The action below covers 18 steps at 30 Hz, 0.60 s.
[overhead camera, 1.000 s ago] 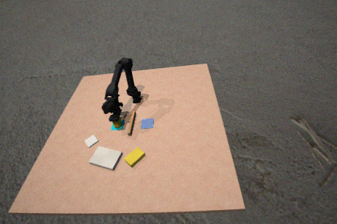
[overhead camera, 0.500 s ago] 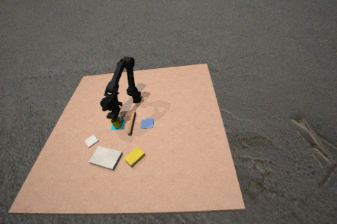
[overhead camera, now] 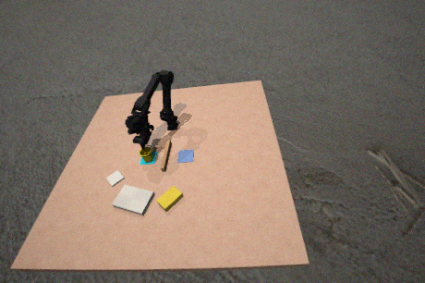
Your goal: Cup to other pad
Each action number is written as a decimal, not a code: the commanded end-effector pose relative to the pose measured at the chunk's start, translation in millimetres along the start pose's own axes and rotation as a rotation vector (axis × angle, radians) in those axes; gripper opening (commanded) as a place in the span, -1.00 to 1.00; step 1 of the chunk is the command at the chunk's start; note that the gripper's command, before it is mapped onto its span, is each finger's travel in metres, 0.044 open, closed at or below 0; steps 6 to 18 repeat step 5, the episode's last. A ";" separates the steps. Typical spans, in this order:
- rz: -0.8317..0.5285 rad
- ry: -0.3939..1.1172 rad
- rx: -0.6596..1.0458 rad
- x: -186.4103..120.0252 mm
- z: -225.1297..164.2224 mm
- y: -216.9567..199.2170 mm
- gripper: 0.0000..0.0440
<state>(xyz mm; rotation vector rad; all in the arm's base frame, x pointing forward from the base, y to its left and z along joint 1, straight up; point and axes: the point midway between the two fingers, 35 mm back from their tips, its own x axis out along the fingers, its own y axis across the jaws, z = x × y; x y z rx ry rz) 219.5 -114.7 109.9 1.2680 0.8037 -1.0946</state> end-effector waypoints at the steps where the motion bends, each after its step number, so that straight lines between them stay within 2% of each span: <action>1: 0.033 -0.007 0.010 -12.7 3.5 2.8 0.24; 5: 0.067 -0.024 0.022 -27.2 9.5 6.5 0.45; 18: 0.067 -0.024 0.022 -27.2 9.5 6.5 0.45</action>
